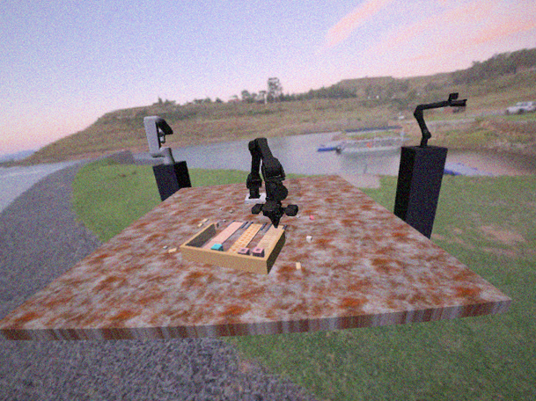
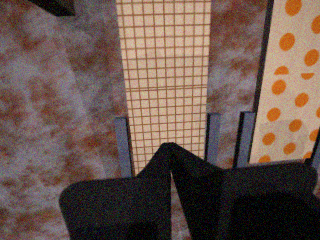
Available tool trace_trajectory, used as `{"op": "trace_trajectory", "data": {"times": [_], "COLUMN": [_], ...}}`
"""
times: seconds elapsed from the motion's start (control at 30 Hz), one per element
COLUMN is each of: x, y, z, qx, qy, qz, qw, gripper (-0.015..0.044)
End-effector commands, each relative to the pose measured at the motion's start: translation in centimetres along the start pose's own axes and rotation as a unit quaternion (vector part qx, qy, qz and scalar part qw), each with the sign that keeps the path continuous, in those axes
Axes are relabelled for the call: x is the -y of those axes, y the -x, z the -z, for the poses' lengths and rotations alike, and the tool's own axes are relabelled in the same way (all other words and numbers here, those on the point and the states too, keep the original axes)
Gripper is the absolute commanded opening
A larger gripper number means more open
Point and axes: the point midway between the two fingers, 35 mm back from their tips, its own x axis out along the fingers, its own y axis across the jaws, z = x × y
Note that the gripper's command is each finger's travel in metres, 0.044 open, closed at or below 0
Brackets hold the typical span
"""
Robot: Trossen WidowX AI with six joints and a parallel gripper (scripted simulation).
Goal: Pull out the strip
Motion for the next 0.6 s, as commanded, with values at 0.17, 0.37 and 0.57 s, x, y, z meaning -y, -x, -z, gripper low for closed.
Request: {"op": "trace_trajectory", "data": {"times": [0.17, 0.37, 0.57], "x": [0.03, 0.02, 0.02], "y": [-0.32, -0.38, -0.44], "z": [-0.08, -0.08, -0.08], "qx": [0.001, 0.001, 0.001], "qy": [-0.002, -0.002, -0.002], "qz": [0.002, 0.002, 0.002], "qw": [1.0, 1.0, 1.0], "gripper": [0.0, 0.0, 0.0]}}
